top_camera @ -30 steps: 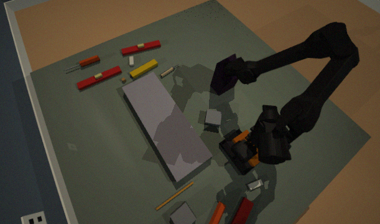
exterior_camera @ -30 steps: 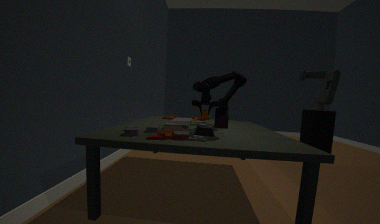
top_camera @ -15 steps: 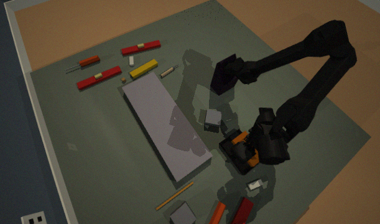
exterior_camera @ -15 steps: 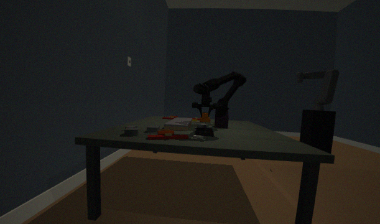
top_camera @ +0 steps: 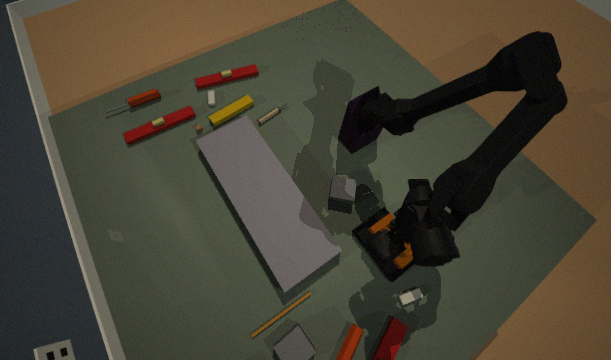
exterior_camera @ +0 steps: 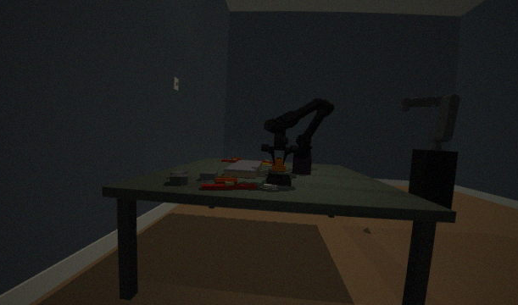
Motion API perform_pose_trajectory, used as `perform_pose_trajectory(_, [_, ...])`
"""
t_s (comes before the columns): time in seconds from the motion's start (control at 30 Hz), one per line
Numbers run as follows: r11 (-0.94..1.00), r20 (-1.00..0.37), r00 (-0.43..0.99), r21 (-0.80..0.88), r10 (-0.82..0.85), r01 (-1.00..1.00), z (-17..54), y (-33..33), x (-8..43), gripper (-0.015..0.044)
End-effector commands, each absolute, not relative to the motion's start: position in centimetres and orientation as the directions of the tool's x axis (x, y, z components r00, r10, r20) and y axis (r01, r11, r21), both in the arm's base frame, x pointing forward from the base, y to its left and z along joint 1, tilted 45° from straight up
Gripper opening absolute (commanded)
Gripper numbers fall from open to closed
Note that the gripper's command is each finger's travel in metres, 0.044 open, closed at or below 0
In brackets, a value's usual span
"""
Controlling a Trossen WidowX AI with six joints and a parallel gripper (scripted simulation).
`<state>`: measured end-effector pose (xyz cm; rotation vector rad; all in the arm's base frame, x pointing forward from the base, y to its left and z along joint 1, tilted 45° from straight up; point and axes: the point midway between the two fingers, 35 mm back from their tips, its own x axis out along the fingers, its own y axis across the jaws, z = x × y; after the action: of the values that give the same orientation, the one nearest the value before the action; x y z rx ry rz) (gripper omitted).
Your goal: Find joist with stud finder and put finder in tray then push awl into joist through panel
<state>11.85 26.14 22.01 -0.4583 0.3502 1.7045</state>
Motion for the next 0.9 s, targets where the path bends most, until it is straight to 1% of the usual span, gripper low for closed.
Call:
perform_pose_trajectory(0.0, [-0.176, -0.485, -0.144, -0.021, 0.863, -0.984, 21.5, 26.7, 11.8, 0.0])
perform_pose_trajectory(0.87, [-0.174, -0.475, -0.144, -0.019, 0.868, -0.985, 19.0, 29.2, 11.0, 0.0])
